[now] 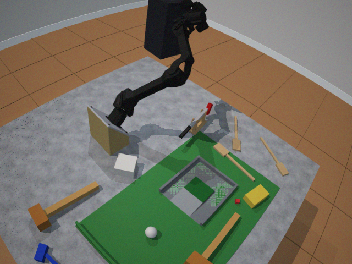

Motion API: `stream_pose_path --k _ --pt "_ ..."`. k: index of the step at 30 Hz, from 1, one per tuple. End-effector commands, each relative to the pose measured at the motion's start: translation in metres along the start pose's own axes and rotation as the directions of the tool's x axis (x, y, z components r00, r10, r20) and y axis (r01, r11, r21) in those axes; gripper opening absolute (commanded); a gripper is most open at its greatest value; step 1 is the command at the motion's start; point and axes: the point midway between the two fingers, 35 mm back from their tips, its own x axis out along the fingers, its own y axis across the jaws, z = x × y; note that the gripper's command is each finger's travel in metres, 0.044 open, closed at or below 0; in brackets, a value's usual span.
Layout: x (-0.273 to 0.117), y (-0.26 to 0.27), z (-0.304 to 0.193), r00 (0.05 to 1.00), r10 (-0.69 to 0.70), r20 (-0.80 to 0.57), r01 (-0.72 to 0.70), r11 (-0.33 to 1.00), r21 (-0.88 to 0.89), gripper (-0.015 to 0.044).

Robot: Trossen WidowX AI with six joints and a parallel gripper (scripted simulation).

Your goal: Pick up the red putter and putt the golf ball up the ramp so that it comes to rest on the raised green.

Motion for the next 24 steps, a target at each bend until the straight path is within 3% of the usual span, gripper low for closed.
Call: stream_pose_path --k 1,13,24 --pt "0.0 0.0 0.0 1.0 0.0 0.0 0.0 1.0 -0.002 0.0426" --pt "0.013 -0.015 -0.048 0.997 -0.012 -0.072 -0.003 0.98 -0.198 0.044" --pt "0.021 -0.085 -0.107 0.96 -0.155 -0.233 0.063 0.932 -0.358 0.044"
